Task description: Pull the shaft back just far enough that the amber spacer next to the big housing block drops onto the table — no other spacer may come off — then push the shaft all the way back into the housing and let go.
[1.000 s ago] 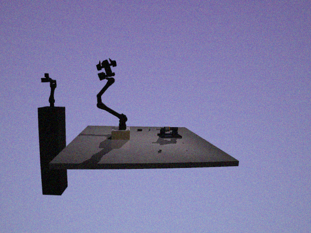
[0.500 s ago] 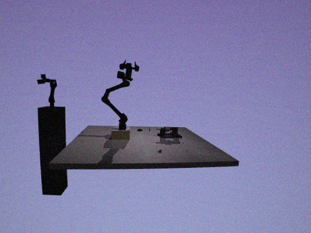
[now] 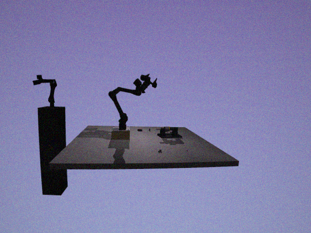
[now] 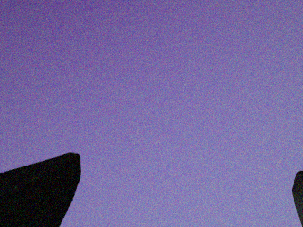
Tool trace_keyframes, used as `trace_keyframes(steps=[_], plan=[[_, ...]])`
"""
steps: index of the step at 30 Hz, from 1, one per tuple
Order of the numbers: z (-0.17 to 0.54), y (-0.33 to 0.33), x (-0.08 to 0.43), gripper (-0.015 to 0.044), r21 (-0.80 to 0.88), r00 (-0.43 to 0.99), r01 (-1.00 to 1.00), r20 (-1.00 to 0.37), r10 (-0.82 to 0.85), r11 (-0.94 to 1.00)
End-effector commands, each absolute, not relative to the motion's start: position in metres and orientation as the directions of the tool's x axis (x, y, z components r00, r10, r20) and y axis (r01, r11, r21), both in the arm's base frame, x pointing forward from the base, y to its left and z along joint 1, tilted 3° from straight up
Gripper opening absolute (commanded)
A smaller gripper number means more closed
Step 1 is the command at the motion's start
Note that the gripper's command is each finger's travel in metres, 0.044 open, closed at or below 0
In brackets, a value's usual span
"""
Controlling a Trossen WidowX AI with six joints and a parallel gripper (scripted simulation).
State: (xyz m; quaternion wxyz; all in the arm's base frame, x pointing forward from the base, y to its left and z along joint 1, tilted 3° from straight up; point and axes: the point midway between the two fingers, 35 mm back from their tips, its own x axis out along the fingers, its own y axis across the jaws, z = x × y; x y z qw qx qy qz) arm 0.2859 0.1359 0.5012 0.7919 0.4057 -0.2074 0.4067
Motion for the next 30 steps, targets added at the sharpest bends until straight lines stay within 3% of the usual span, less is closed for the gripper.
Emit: trace_keyframes(steps=[1, 8, 15, 27, 30], plan=[[0.44, 0.147, 0.329, 0.044, 0.539, 0.705, -0.709, 0.534, 0.466, 0.456], [0.333, 0.16, 0.376, 0.044, 0.556, 0.851, -0.523, 0.296, 0.435, 0.646], [0.215, 0.161, 0.391, 0.044, 0.457, 0.925, -0.345, 0.017, 0.379, 0.82], [0.024, 0.125, 0.336, 0.044, 0.039, 0.859, -0.197, -0.474, 0.192, 0.98], [0.005, 0.118, 0.324, 0.044, -0.023, 0.835, -0.203, -0.527, 0.16, 0.979]])
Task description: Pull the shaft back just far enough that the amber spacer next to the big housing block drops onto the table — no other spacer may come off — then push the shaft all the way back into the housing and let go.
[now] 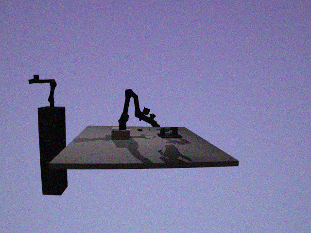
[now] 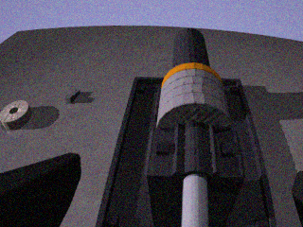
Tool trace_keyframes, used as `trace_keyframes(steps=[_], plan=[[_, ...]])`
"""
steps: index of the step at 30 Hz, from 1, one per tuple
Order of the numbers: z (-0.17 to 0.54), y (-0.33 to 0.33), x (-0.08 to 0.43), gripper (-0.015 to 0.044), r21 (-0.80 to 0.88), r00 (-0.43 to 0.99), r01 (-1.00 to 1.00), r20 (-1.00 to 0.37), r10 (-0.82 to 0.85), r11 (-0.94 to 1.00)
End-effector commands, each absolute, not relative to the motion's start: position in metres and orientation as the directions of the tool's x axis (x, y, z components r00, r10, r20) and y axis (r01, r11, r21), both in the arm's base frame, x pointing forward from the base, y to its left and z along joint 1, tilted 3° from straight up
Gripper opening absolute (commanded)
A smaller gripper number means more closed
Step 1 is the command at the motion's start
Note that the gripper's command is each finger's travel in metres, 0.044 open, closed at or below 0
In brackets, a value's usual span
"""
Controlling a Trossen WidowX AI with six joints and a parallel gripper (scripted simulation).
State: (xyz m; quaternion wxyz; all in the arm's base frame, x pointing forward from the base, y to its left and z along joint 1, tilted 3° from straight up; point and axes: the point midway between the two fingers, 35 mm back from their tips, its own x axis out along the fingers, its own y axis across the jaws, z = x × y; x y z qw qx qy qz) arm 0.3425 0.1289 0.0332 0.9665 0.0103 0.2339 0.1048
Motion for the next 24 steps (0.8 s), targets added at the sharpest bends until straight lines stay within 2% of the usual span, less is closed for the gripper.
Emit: trace_keyframes(steps=[1, 24], plan=[[0.0048, 0.1175, 0.3236, 0.044, -0.023, 0.835, -0.203, -0.527, 0.16, 0.979], [0.0047, 0.1214, 0.3241, 0.044, -0.023, 0.835, -0.203, -0.527, 0.161, 0.979]])
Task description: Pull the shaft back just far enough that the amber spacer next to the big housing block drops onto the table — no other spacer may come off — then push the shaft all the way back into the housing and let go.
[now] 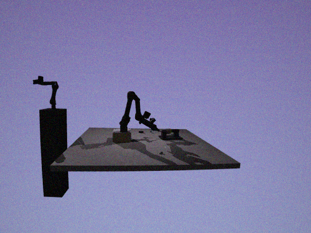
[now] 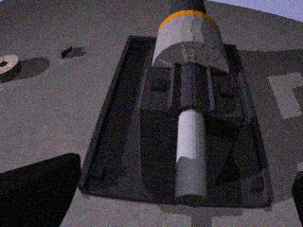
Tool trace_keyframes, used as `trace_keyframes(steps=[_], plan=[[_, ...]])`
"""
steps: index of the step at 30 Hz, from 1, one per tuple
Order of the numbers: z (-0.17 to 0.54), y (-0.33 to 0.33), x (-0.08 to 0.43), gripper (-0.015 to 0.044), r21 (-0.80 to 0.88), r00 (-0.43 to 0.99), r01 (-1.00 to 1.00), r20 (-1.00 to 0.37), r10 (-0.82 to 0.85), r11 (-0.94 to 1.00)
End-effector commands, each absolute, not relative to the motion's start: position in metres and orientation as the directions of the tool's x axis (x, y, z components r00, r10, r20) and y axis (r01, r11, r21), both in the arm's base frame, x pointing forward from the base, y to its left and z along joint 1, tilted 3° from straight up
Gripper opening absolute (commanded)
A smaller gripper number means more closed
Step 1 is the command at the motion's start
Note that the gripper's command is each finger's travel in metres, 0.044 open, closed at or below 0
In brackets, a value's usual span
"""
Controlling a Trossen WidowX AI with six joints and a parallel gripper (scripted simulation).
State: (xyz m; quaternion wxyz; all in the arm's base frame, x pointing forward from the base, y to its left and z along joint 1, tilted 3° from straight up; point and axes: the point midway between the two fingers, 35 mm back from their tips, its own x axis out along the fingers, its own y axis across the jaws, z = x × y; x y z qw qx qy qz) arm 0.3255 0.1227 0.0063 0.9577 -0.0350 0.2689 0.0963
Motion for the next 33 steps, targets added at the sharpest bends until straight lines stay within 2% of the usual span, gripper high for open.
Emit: trace_keyframes(steps=[1, 33], plan=[[0.005, 0.121, 0.324, 0.044, -0.023, 0.835, -0.203, -0.527, 0.161, 0.979], [0.005, 0.119, 0.312, 0.044, -0.023, 0.834, -0.203, -0.527, 0.16, 0.979]])
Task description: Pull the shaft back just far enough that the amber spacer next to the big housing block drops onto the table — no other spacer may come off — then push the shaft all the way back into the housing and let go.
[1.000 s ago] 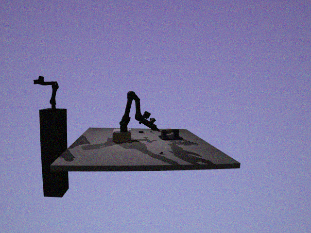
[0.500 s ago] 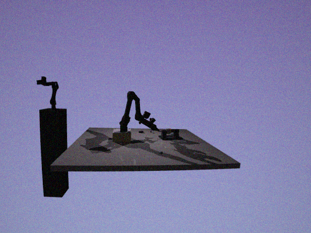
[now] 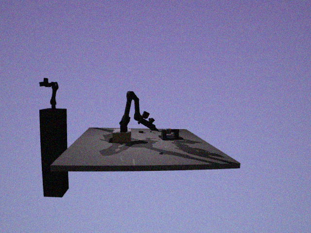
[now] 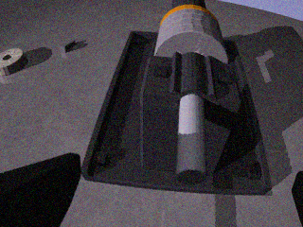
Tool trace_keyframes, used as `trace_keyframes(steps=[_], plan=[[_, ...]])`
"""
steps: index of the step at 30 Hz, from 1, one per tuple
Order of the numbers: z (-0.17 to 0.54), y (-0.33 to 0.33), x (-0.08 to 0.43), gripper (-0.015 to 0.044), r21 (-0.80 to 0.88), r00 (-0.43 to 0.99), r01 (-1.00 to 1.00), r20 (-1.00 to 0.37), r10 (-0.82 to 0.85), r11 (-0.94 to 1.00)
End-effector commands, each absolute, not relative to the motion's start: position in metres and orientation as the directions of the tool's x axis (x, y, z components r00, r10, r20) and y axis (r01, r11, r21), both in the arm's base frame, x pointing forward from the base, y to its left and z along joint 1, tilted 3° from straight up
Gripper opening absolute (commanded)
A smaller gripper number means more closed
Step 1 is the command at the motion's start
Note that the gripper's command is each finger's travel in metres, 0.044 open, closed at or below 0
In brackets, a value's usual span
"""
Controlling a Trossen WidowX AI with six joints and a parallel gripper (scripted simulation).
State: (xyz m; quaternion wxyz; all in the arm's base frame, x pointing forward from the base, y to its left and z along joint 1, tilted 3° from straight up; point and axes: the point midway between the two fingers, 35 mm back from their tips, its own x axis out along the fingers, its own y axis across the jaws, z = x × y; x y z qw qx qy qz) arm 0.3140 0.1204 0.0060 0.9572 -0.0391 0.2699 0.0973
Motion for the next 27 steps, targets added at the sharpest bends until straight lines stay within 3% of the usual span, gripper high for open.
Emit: trace_keyframes(steps=[1, 27], plan=[[0.0048, 0.119, 0.3123, 0.044, -0.023, 0.834, -0.203, -0.527, 0.16, 0.979], [0.0004, 0.1207, 0.3207, 0.044, -0.023, 0.835, -0.203, -0.527, 0.16, 0.979]])
